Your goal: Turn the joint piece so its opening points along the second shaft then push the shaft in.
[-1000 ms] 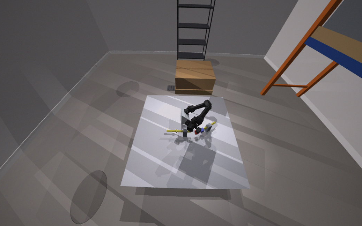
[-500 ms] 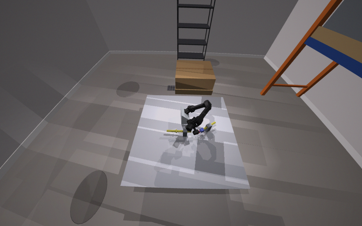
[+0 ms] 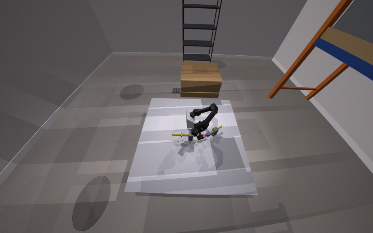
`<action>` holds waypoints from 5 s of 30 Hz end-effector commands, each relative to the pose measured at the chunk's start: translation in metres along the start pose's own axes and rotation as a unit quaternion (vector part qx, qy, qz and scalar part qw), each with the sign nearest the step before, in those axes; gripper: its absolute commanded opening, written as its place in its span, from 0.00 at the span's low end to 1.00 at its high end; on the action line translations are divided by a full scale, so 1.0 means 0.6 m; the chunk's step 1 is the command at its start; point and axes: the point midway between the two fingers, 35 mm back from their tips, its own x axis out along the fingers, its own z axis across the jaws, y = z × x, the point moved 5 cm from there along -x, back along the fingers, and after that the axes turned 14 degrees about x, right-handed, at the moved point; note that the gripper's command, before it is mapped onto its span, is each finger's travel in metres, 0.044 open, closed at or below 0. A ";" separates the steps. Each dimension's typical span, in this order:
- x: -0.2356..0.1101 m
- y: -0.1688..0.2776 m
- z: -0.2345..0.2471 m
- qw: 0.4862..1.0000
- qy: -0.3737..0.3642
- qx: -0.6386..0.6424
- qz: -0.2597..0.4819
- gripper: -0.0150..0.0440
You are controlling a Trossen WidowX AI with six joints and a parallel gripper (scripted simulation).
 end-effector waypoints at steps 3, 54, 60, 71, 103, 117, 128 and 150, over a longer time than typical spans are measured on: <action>0.048 -0.003 0.003 1.000 0.002 0.005 0.002 1.00; 0.175 0.077 -0.020 1.000 0.003 0.005 0.006 0.91; 0.175 0.077 -0.020 1.000 0.003 0.005 0.006 0.64; 0.175 0.077 -0.020 1.000 0.003 0.005 0.006 0.56; 0.175 0.077 -0.020 1.000 0.003 0.005 0.006 0.56; 0.175 0.077 -0.020 1.000 0.003 0.005 0.006 0.56; 0.175 0.077 -0.020 1.000 0.003 0.005 0.006 0.56; 0.175 0.077 -0.020 1.000 0.003 0.005 0.006 0.56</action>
